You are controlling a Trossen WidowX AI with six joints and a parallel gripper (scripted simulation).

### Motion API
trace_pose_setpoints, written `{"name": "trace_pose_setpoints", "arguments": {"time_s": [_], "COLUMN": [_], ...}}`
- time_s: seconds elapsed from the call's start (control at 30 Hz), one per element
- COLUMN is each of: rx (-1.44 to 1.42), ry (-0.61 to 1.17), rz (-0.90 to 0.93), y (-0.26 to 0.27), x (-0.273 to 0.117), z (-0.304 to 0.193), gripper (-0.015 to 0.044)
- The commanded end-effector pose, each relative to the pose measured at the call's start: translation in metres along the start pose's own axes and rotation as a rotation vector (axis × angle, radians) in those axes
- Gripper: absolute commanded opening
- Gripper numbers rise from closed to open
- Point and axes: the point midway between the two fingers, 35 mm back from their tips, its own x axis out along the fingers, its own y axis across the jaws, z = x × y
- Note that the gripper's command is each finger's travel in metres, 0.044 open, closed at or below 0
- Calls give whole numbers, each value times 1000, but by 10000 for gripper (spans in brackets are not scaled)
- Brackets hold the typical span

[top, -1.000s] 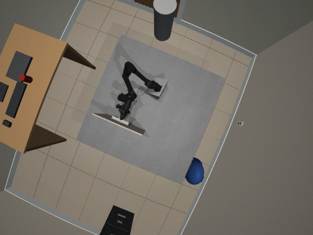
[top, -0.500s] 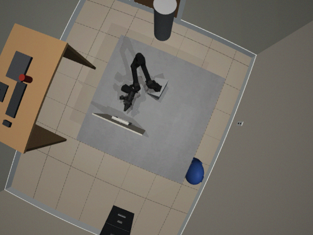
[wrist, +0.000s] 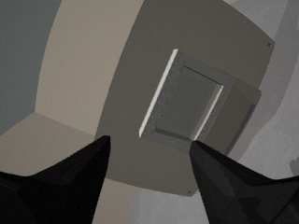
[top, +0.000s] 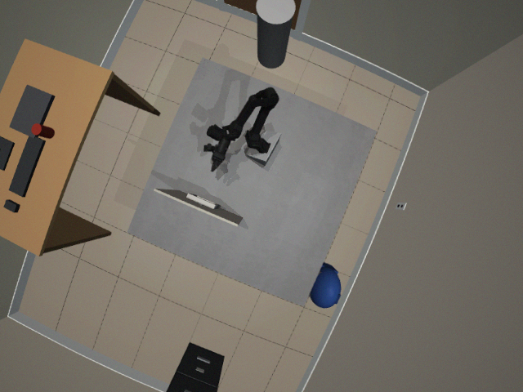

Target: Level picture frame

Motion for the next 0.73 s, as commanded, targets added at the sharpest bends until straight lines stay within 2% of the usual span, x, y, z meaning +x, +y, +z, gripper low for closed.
{"name": "trace_pose_setpoints", "arguments": {"time_s": [0.0,0.7], "rx": [-34,-38], "ry": [6,7], "rz": [3,3], "y": [7,8], "x": [-21,-23], "z": [-11,-13], "gripper": [260,260]}}
